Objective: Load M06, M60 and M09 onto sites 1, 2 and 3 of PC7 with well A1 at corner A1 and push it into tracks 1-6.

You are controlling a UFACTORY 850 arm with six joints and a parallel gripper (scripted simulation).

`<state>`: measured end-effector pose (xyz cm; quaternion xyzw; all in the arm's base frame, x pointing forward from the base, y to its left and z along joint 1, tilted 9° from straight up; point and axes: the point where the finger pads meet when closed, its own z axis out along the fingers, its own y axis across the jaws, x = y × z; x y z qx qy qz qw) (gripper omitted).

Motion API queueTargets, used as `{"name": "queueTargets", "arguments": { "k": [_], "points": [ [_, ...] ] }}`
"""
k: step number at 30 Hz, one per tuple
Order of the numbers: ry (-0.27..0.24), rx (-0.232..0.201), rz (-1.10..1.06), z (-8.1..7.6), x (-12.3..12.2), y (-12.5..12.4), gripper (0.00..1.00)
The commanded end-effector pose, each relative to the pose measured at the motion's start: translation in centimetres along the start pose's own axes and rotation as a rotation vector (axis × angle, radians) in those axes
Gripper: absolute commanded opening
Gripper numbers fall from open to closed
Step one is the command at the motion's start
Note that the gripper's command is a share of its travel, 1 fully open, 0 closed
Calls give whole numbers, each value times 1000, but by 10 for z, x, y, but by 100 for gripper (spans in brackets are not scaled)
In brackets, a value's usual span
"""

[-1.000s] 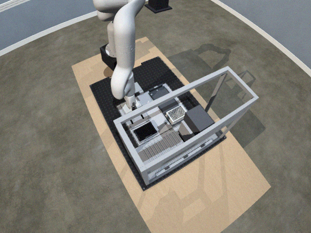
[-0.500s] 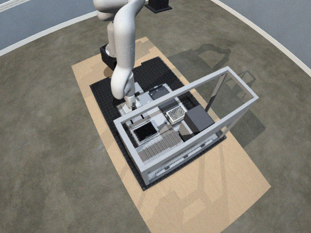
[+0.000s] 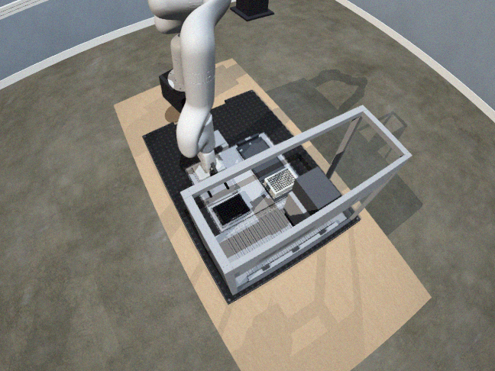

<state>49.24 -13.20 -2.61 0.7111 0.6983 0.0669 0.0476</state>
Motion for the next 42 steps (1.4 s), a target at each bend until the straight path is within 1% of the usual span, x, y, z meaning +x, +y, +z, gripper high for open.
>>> {"name": "queueTargets", "arguments": {
  "k": [1, 24, 32, 42],
  "points": [
    [0, -1, 0, -3, 0, 1, 0],
    [0, -1, 0, -17, 0, 1, 0],
    [0, -1, 0, -17, 0, 1, 0],
    [0, -1, 0, -32, 0, 1, 0]
  ]
}}
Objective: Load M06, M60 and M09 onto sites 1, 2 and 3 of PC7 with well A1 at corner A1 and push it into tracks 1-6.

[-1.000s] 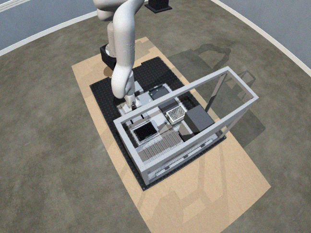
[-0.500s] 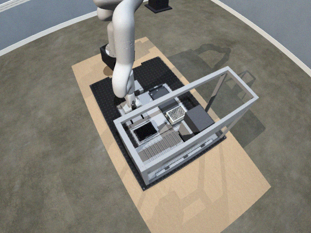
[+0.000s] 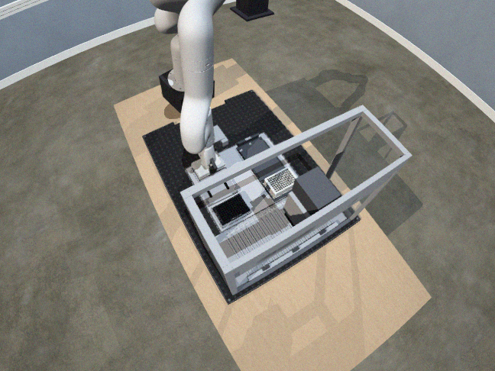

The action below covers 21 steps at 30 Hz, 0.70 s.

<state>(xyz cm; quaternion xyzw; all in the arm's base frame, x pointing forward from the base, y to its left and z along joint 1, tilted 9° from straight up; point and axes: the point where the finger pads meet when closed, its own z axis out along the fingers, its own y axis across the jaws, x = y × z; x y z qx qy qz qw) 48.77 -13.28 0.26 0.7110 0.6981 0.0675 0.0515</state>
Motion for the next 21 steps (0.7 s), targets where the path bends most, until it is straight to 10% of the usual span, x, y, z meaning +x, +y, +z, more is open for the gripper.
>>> {"name": "queueTargets", "arguments": {
  "k": [1, 21],
  "points": [
    [5, 6, 0, -3, 0, 1, 0],
    [5, 6, 0, -33, 0, 1, 0]
  ]
}}
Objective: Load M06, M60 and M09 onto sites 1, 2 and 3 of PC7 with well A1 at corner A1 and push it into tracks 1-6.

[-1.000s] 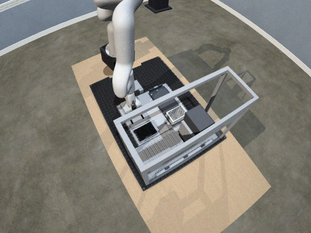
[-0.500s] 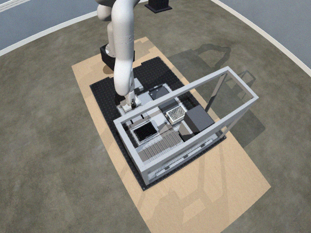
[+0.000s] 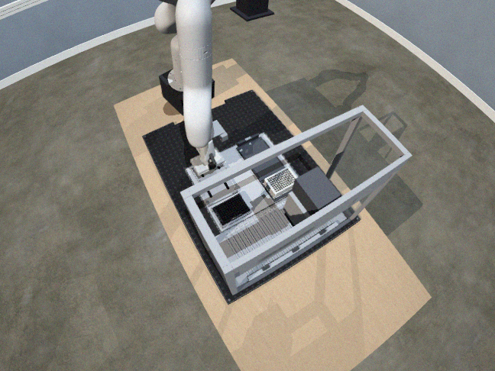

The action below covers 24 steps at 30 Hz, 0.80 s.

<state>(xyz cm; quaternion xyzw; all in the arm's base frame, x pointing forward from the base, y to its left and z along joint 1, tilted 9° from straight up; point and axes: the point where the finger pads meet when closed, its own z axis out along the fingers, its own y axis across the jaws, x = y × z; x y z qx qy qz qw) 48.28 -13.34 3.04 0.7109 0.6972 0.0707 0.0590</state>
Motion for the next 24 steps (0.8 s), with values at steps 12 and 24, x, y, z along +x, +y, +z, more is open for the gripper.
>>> {"name": "queueTargets", "arguments": {
  "k": [12, 24],
  "points": [
    [11, 21, 0, -25, -1, 2, 0],
    [11, 21, 0, -42, -1, 2, 0]
  ]
}}
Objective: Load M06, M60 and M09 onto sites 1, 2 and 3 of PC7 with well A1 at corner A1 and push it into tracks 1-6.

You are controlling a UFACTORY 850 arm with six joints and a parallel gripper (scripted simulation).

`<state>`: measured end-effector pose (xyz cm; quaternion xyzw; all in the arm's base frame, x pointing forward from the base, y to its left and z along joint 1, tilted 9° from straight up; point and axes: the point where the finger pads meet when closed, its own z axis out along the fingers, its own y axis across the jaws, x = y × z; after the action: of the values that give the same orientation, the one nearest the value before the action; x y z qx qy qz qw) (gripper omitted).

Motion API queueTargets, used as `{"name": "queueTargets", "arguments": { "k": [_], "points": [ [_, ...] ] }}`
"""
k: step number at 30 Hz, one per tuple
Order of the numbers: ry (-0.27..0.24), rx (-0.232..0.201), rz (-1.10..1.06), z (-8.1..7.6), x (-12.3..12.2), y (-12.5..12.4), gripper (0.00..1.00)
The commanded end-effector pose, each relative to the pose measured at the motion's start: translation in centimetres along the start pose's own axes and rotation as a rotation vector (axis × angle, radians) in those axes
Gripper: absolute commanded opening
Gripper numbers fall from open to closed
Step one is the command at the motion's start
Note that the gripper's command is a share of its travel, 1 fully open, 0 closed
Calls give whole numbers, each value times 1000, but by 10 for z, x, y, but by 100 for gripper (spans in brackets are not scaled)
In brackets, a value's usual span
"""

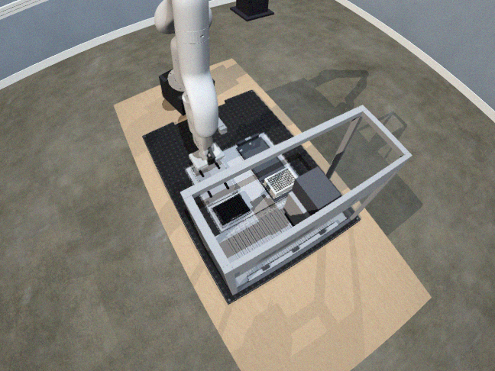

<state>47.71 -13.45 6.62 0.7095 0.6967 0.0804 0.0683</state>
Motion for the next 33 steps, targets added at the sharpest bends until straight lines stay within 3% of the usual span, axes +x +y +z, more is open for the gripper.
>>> {"name": "queueTargets", "arguments": {
  "k": [1, 8, 24, 33],
  "points": [
    [10, 48, 1, -7, 0, 1, 0],
    [10, 48, 1, -15, 0, 2, 0],
    [10, 48, 1, -15, 0, 2, 0],
    [3, 49, 301, -14, 39, 23, 0]
  ]
}}
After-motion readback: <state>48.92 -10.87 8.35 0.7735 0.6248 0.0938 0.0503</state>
